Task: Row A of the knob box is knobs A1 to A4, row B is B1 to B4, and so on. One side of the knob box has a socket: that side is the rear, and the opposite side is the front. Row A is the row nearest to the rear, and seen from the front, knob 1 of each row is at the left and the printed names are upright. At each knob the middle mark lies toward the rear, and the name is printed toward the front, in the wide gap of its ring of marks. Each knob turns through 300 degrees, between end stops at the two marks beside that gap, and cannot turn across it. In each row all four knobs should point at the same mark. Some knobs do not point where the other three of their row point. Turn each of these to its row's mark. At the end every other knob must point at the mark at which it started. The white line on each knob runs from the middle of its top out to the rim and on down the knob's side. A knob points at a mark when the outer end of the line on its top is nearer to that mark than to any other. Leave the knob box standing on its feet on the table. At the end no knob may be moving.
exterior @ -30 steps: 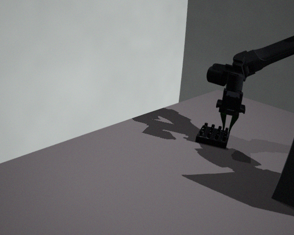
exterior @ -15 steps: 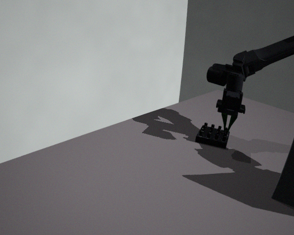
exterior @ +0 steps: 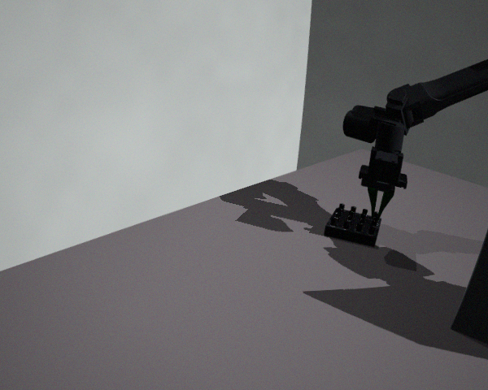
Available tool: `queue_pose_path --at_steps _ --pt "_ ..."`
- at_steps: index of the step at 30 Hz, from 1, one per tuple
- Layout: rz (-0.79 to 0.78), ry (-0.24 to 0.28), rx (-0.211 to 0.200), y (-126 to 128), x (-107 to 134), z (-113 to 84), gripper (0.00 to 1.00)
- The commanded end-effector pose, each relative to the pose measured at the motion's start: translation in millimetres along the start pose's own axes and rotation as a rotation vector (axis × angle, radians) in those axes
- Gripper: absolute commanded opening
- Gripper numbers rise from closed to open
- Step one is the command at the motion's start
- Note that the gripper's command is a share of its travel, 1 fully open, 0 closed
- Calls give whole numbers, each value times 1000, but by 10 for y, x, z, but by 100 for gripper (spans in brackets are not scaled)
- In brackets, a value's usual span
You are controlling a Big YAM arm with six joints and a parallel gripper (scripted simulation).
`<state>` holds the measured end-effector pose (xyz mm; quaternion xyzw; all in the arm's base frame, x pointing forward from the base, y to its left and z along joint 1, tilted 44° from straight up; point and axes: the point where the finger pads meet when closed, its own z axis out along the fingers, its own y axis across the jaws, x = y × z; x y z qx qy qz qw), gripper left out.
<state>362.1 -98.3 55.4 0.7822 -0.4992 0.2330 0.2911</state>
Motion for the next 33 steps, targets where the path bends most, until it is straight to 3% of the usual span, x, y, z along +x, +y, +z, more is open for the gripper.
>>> queue_pose_path --at_steps 1,33 --pt "-2 2 13 -82 3 -1 8" --pt "149 0 15 -89 9 -5 8"
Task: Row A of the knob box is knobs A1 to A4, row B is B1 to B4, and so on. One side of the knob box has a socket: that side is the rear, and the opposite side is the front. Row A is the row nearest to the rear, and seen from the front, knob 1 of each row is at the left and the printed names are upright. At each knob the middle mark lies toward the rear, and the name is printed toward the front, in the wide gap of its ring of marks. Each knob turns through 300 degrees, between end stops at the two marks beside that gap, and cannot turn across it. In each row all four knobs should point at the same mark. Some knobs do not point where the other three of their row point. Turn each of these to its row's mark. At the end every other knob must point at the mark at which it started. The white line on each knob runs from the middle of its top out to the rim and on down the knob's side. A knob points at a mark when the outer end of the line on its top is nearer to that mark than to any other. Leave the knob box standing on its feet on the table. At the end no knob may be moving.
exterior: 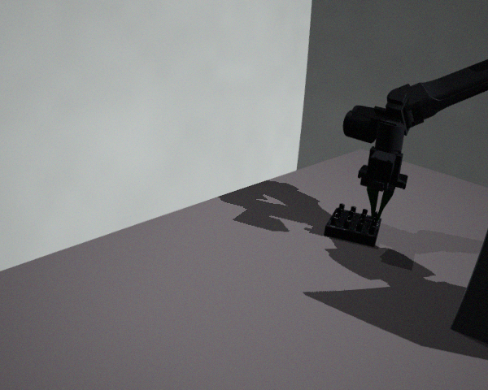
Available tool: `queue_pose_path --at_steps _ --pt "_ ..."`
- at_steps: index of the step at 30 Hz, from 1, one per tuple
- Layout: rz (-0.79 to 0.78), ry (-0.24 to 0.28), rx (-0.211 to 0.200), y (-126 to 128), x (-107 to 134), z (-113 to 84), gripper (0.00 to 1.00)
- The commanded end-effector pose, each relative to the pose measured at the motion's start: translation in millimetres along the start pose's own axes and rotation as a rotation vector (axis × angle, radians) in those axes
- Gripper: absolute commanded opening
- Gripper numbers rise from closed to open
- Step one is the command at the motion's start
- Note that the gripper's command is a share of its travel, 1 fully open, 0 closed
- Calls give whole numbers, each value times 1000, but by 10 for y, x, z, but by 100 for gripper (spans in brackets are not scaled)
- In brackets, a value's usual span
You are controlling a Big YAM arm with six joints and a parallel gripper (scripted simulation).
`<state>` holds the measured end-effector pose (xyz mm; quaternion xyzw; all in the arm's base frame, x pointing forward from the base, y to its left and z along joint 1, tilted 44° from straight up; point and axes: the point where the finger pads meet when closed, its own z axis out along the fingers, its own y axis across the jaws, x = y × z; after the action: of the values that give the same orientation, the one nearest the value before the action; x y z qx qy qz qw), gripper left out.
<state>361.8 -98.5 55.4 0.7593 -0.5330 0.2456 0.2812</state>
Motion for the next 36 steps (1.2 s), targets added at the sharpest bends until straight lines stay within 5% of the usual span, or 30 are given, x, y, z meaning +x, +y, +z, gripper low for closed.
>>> queue_pose_path --at_steps 1,36 --pt "75 -1 16 -96 2 -6 8" --pt "734 -8 27 -157 48 -38 8"
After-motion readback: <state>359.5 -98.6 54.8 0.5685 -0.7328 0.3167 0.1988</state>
